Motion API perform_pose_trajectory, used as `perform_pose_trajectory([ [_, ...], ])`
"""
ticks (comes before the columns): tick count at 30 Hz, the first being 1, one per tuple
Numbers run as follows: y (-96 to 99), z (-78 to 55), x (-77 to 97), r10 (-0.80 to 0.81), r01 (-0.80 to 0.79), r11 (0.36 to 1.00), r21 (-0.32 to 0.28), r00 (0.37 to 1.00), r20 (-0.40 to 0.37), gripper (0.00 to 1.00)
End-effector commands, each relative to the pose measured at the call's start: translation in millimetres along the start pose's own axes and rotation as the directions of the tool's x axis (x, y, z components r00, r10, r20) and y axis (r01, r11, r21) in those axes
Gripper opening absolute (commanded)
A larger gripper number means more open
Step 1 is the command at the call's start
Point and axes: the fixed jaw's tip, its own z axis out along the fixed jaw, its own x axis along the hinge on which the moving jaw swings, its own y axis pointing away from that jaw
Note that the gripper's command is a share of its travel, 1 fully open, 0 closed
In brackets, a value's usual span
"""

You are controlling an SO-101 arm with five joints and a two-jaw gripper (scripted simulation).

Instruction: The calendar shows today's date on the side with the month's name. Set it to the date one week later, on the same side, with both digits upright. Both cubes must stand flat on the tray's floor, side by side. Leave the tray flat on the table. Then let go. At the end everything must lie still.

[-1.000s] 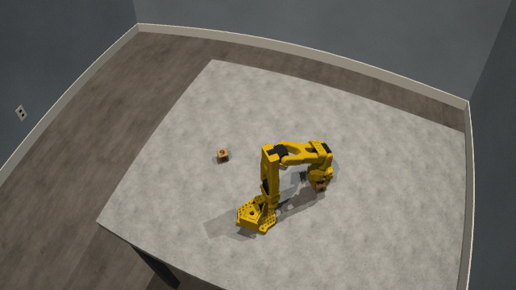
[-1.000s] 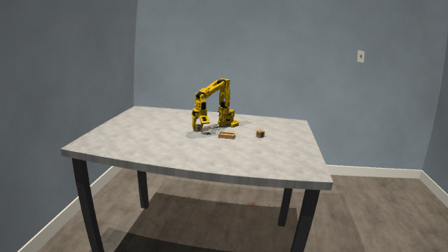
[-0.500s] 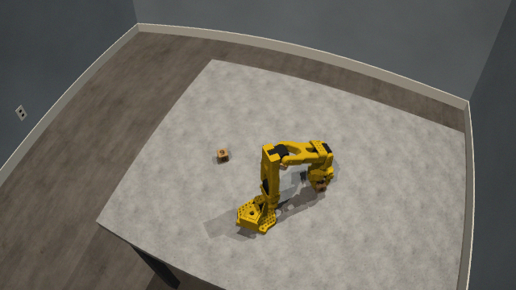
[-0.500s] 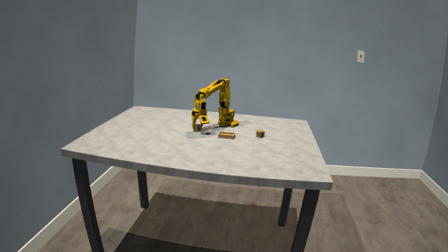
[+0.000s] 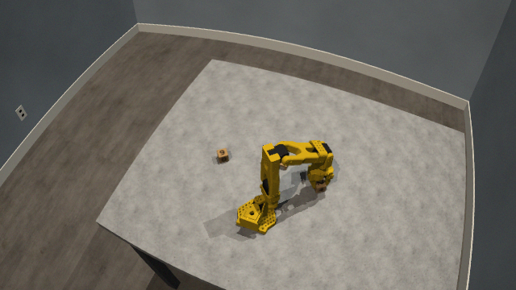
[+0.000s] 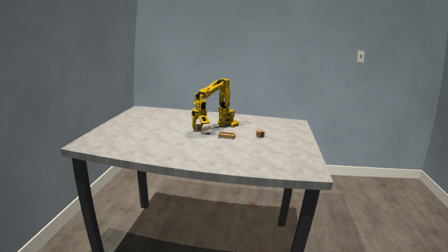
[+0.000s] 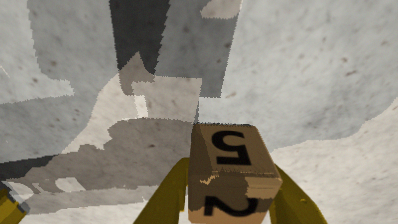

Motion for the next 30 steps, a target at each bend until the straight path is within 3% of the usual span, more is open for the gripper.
perform_pose_trajectory([
  [1, -6.9, -5.2, 0.5, -0.001, 0.0, 0.999, 0.033, 1.0, 0.008, 0.0],
  [7, -7.1, -9.4, 0.4, -0.001, 0.0, 0.999, 0.033, 1.0, 0.008, 0.0],
  [24, -3.3, -49.0, 0.4, -0.001, 0.0, 0.999, 0.033, 1.0, 0.008, 0.0],
  [30, -1.8, -55.0, 0.6, -0.001, 0.0, 0.999, 0.033, 1.0, 0.008, 0.0],
])
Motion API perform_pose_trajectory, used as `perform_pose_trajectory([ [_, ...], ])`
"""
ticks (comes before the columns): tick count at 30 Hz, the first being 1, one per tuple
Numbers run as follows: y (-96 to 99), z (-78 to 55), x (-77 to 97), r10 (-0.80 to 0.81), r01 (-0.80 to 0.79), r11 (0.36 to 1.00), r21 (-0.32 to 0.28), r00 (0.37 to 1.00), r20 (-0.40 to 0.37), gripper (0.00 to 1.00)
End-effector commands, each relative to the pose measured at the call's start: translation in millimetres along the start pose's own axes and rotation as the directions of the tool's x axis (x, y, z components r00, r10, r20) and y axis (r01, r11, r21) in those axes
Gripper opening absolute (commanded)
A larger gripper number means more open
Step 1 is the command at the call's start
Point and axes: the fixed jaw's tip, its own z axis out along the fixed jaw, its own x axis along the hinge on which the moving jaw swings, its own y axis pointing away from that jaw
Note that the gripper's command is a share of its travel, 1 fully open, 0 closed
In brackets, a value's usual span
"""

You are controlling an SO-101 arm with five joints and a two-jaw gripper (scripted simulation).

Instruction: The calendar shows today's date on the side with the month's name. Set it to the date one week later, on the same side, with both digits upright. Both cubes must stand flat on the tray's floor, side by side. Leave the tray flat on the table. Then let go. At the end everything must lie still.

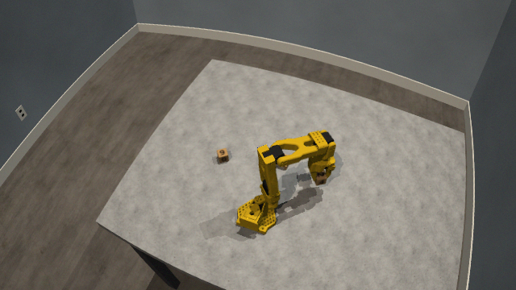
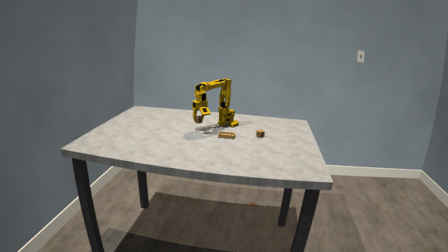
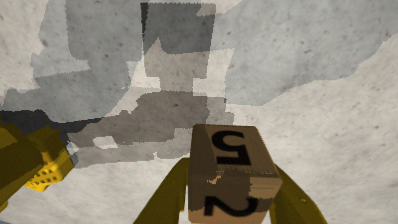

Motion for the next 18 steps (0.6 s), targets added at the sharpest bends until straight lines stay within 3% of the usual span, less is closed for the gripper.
perform_pose_trajectory([
  [1, -6.5, -12.9, -0.3, -0.001, 0.0, 0.998, 0.064, 1.0, 0.014, 0.0],
  [11, -5.5, -12.9, -5.3, -0.029, 0.028, 0.998, 0.065, 0.999, 0.013, 0.0],
  [18, 1.8, -12.8, -29.6, -0.17, 0.169, 0.983, 0.066, 0.986, 0.006, 0.0],
])
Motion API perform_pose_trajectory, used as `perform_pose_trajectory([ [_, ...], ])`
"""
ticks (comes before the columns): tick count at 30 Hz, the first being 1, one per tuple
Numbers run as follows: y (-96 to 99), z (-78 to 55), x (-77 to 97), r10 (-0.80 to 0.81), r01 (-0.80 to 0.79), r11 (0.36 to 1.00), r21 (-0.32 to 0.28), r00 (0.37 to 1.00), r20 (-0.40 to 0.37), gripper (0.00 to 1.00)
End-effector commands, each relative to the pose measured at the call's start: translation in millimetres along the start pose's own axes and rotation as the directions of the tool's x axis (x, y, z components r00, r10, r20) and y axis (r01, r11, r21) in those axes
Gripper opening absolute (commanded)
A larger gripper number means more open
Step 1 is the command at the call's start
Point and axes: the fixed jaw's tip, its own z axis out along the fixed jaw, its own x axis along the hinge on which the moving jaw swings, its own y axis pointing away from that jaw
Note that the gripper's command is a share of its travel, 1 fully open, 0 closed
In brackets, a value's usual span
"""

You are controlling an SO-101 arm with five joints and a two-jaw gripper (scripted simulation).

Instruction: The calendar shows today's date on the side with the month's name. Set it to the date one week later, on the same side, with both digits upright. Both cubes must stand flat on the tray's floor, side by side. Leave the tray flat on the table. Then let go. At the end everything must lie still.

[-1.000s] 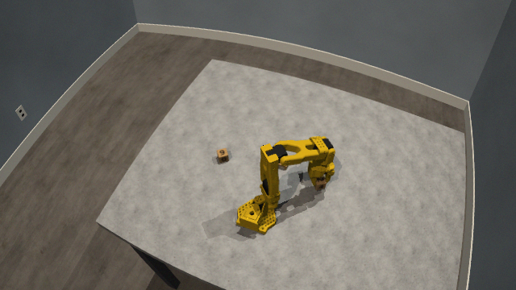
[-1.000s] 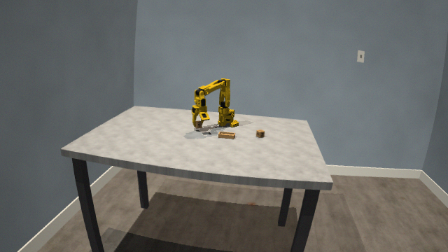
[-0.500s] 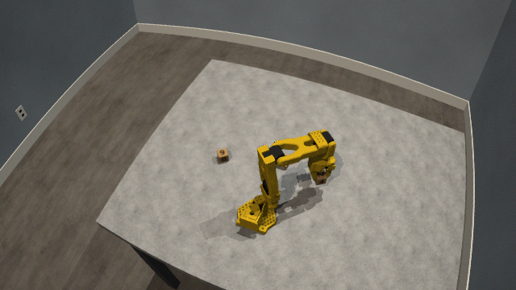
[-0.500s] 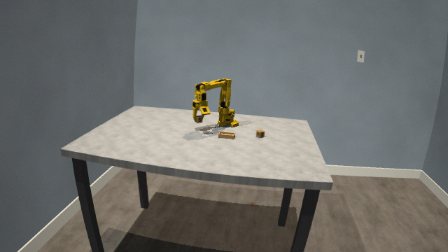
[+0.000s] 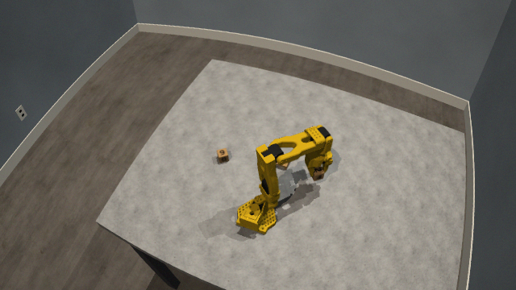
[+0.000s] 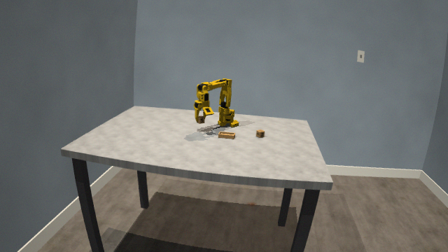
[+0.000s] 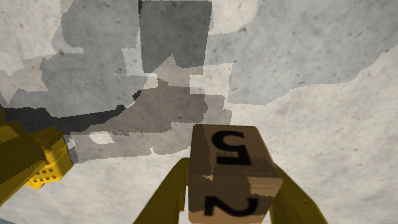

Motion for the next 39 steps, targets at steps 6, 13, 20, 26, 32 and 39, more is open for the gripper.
perform_pose_trajectory([
  [6, 4.8, -10.0, -37.3, -0.213, 0.213, 0.975, 0.065, 0.977, 0.004, 0.0],
  [13, 30.3, -9.3, -78.9, -0.468, 0.467, 0.882, 0.063, 0.884, -0.009, 0.0],
  [20, 52.6, -8.5, -101.6, -0.617, 0.616, 0.785, 0.06, 0.787, -0.017, 0.0],
  [26, 73.6, -7.7, -116.9, -0.724, 0.723, 0.688, 0.057, 0.69, -0.022, 0.0],
  [32, 81.8, -7.4, -121.7, -0.759, 0.759, 0.649, 0.055, 0.651, -0.024, 0.0],
  [39, 82.2, -7.4, -121.9, -0.76, 0.76, 0.647, 0.055, 0.649, -0.025, 0.0],
])
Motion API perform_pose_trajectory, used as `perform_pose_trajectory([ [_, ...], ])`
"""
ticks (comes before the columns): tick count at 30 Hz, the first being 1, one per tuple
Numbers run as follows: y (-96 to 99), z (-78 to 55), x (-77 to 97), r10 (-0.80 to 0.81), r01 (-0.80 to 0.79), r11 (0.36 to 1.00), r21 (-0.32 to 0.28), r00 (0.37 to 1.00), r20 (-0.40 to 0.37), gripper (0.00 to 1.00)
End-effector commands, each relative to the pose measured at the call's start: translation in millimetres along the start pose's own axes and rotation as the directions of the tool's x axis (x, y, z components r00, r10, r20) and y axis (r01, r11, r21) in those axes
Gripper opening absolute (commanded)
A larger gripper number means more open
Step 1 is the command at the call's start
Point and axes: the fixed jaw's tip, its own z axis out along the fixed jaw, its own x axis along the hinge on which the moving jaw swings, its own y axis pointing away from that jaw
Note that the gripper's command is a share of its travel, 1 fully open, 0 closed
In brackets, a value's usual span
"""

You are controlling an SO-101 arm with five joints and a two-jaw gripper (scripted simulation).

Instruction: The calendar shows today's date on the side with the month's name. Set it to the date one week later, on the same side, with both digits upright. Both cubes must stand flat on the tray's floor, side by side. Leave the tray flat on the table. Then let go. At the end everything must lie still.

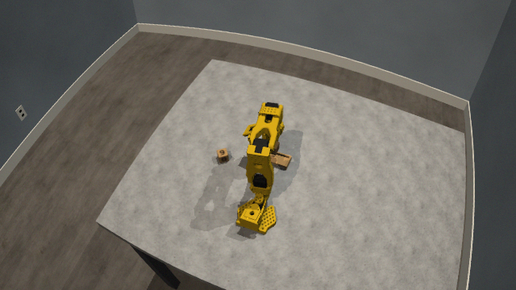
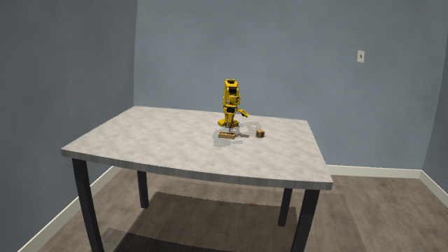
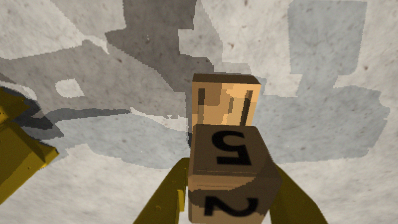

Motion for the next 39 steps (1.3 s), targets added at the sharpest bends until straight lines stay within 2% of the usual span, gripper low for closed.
perform_pose_trajectory([
  [1, -5.3, -7.7, -3.1, -0.004, 0.003, 0.999, 0.048, 1.0, 0.011, 0.0],
  [15, -5.3, -7.7, -3.1, -0.004, 0.003, 0.999, 0.048, 1.0, 0.011, 0.0],
  [16, -7.4, -13.4, -7.5, -0.007, 0.005, 0.997, 0.074, 1.0, 0.017, 0.0],
  [39, -7.8, -13.4, -7.2, -0.005, 0.004, 0.997, 0.074, 1.0, 0.017, 0.0],
])
